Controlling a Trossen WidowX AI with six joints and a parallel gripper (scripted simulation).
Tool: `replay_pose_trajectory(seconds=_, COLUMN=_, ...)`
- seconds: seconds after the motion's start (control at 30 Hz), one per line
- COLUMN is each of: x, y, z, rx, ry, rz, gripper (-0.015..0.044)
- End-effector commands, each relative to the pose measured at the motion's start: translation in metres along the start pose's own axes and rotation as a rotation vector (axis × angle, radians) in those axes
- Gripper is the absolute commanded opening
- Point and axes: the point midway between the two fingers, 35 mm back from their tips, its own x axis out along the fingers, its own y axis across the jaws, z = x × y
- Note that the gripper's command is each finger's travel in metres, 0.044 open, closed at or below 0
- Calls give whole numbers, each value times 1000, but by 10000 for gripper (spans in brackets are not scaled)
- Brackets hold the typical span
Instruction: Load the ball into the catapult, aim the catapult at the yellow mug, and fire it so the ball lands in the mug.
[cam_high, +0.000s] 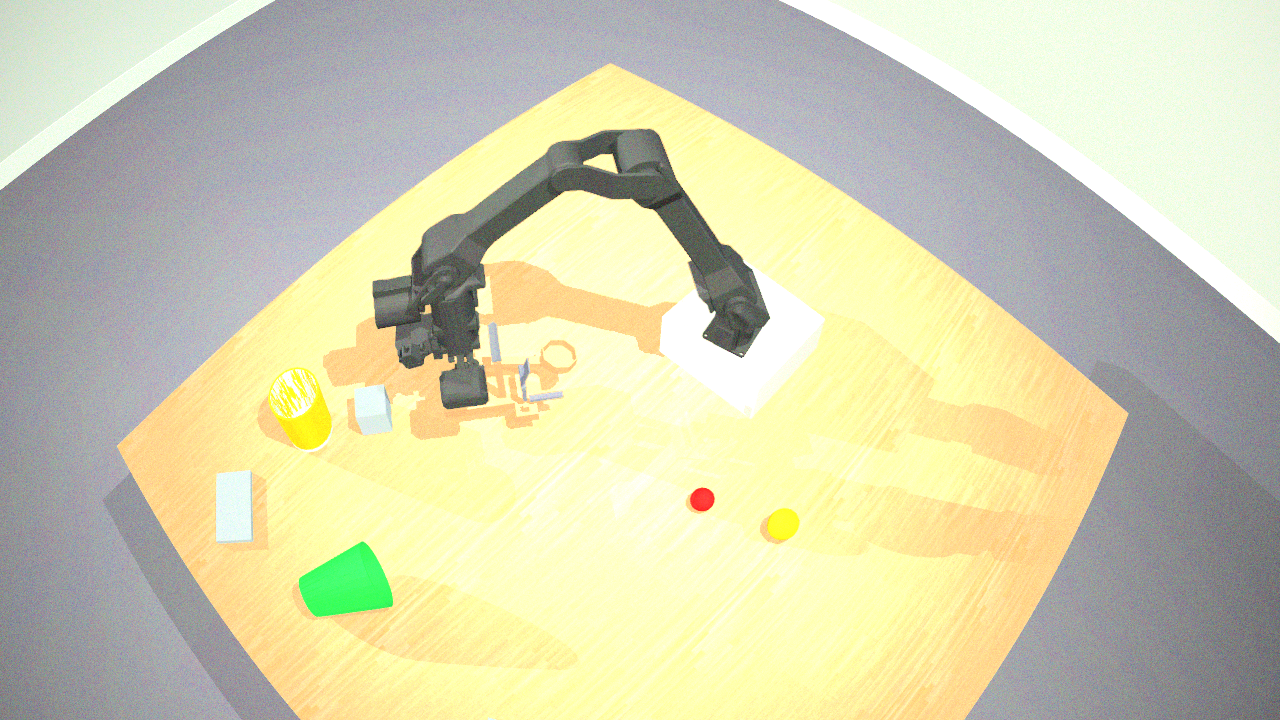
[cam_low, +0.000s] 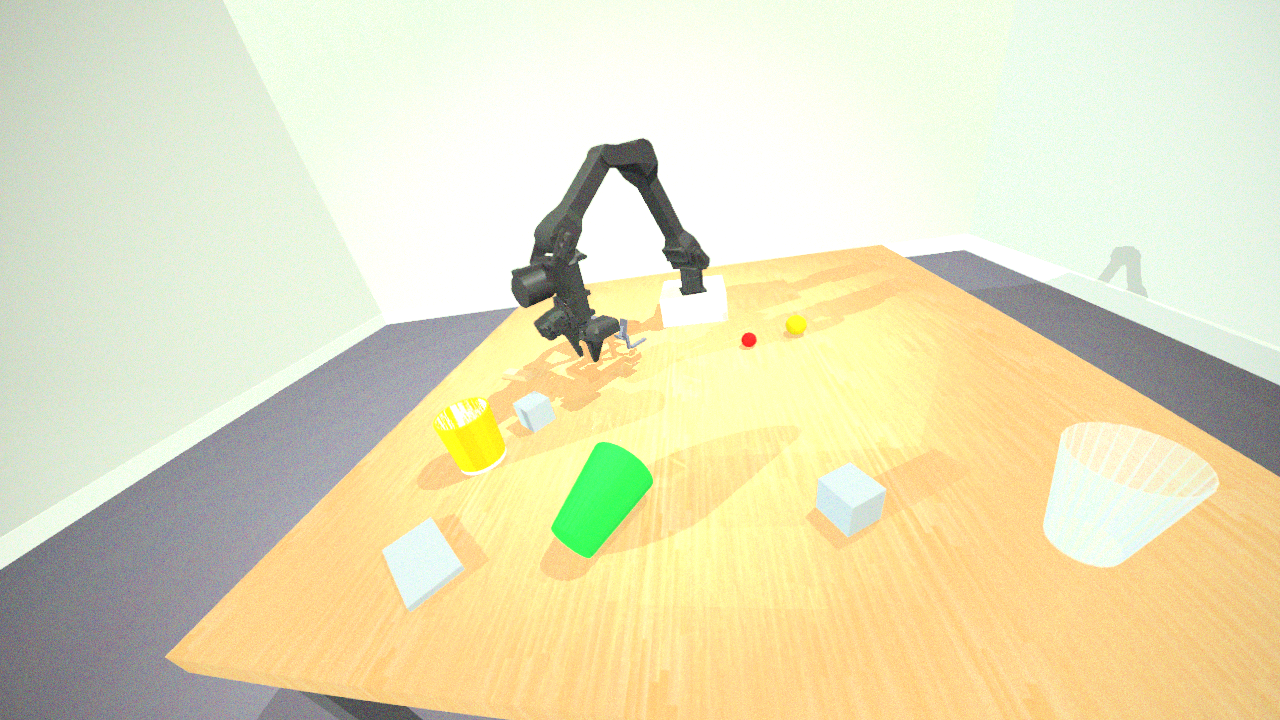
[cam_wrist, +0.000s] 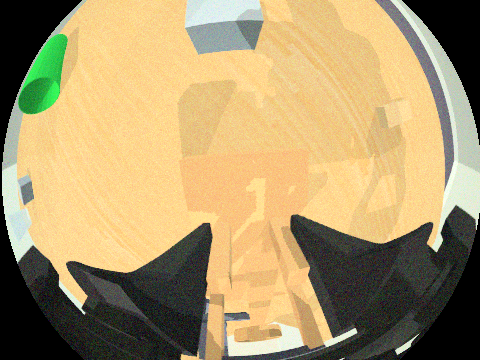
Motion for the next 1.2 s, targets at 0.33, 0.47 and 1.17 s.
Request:
replay_pose_trajectory(seconds=0.33, x=23, y=0, z=-3, rx=-1, ry=7, rz=0, gripper=0)
replay_pose_trajectory(seconds=0.47, x=30, y=0, z=-4, rx=-1, ry=7, rz=0, gripper=0)
replay_pose_trajectory(seconds=1.17, x=22, y=0, z=-1, rx=0, ry=3, rz=0, gripper=394)
